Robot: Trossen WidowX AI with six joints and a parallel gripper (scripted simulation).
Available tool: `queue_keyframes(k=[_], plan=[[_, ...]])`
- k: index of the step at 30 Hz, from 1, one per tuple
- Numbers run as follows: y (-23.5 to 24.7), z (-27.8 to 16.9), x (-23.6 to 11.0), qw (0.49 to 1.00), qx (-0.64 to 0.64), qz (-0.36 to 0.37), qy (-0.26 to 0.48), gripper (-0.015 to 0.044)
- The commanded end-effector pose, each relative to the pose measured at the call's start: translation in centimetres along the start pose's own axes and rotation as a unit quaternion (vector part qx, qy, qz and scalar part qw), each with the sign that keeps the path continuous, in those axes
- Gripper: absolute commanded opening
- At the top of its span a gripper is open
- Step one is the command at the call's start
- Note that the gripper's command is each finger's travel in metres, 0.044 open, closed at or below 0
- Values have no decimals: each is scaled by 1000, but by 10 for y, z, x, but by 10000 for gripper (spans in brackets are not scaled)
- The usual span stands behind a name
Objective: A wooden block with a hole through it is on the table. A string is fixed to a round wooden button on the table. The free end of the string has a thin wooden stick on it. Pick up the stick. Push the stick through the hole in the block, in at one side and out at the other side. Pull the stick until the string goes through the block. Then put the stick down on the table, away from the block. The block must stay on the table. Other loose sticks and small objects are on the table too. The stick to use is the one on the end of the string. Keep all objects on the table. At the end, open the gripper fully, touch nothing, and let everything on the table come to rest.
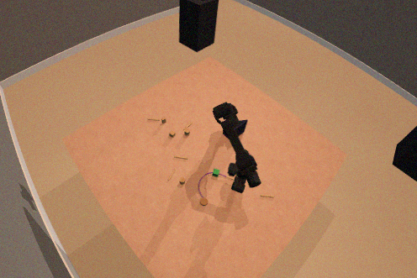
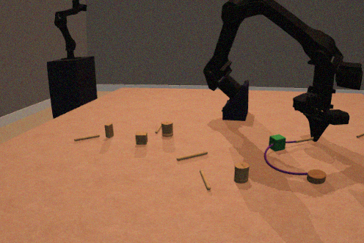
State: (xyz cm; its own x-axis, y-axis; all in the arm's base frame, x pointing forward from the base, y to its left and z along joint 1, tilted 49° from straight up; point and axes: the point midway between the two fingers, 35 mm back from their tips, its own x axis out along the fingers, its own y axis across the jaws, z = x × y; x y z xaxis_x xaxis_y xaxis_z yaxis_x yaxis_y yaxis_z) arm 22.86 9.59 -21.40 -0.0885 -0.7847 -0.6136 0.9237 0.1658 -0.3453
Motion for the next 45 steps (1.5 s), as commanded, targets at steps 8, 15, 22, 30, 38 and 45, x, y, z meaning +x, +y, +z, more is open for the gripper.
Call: queue_keyframes(k=[8, 15, 22, 30, 38, 45], plan=[[-1, -2, 2, 1000, -1, 0, 3, 0], [-1, -2, 2, 1000, -1, 0, 3, 0], [-1, -2, 2, 1000, -1, 0, 3, 0], [0, 0, -3, 1000, 0, 0, 0, 184], [2, 7, -81, 1000, 2, 6, 1, 210], [5, 6, -77, 1000, 1, 13, 2, 315]])
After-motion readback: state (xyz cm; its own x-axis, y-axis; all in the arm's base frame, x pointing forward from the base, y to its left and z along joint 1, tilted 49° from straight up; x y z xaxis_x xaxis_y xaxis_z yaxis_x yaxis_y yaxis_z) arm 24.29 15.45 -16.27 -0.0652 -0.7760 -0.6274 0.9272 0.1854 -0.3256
